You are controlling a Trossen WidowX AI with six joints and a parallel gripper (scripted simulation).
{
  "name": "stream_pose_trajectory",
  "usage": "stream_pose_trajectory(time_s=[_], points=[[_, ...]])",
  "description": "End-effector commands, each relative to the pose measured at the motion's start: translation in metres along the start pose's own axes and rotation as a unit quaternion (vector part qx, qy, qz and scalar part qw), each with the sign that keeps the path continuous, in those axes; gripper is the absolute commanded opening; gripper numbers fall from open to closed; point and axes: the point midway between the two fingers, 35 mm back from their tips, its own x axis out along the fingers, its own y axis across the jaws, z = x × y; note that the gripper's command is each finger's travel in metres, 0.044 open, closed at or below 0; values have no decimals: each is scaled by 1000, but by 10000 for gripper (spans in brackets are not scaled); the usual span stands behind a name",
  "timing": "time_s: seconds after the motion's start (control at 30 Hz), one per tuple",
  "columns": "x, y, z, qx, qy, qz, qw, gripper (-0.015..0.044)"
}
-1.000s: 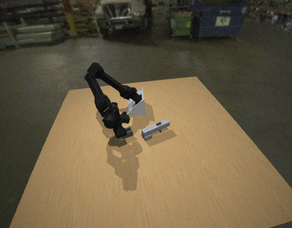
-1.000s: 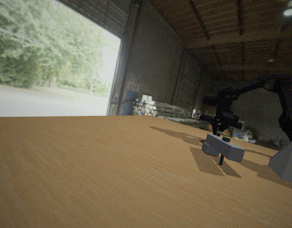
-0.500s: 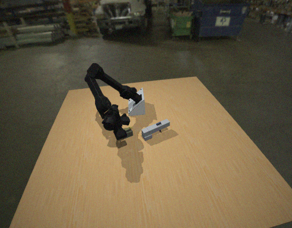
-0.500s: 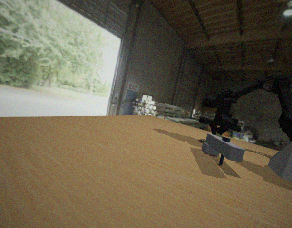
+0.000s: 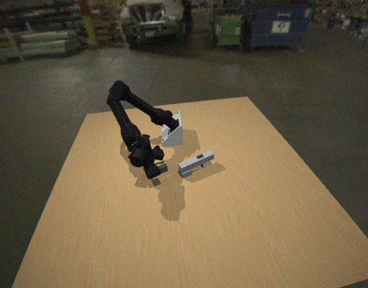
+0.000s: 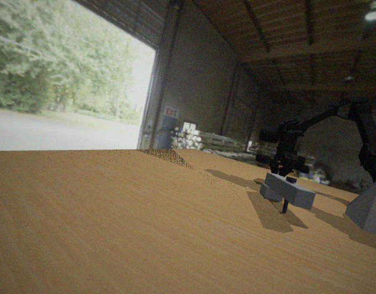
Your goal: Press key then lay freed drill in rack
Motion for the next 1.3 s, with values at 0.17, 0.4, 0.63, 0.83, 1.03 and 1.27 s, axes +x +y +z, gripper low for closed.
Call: stream_pose_trajectory(time_s=[0.17,0.4,0.63,0.83,1.03,1.27], points=[[0,0,0,1,0,0,1000,210],[0,0,0,1,0,0,1000,394],[-22,2,1,-1,-2,-1,1000,440],[-43,2,3,-1,-3,-2,1000,440],[-64,1,2,-1,-3,-2,1000,440],[-80,0,0,-1,-4,-2,1000,440]])
